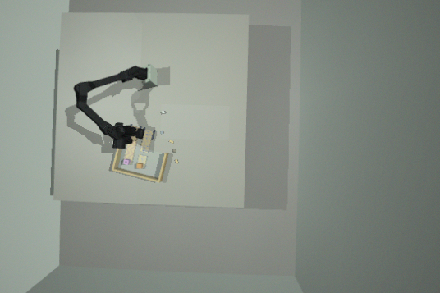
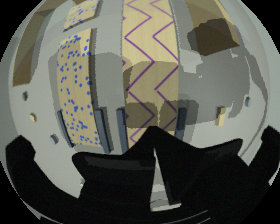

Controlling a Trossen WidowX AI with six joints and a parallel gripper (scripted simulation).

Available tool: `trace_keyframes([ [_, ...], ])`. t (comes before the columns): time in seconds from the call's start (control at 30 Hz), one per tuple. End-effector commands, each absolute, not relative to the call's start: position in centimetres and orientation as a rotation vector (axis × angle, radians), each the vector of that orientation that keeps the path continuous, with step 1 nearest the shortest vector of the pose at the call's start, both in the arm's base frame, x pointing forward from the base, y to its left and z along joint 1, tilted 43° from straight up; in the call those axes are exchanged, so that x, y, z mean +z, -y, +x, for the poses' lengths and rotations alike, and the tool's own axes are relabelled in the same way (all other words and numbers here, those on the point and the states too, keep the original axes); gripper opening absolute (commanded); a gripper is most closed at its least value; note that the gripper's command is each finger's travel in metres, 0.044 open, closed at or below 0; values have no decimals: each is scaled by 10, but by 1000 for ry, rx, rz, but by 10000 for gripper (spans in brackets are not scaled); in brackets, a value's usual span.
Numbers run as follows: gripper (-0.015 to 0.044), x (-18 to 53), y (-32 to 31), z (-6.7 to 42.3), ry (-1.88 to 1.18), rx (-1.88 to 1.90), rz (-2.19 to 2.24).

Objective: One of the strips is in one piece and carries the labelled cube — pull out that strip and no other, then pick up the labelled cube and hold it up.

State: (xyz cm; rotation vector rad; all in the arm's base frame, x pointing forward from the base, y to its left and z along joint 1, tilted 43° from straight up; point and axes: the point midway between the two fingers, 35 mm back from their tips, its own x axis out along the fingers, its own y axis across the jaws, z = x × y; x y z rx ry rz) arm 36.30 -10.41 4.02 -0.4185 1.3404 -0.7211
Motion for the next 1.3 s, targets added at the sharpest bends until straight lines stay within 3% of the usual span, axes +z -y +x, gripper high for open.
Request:
trace_keyframes([
  [0.0, 0, 39, 104, 362, -1345, -716, -420],
  [1.27, 0, 32, 103, 339, -1346, -716, -420],
])
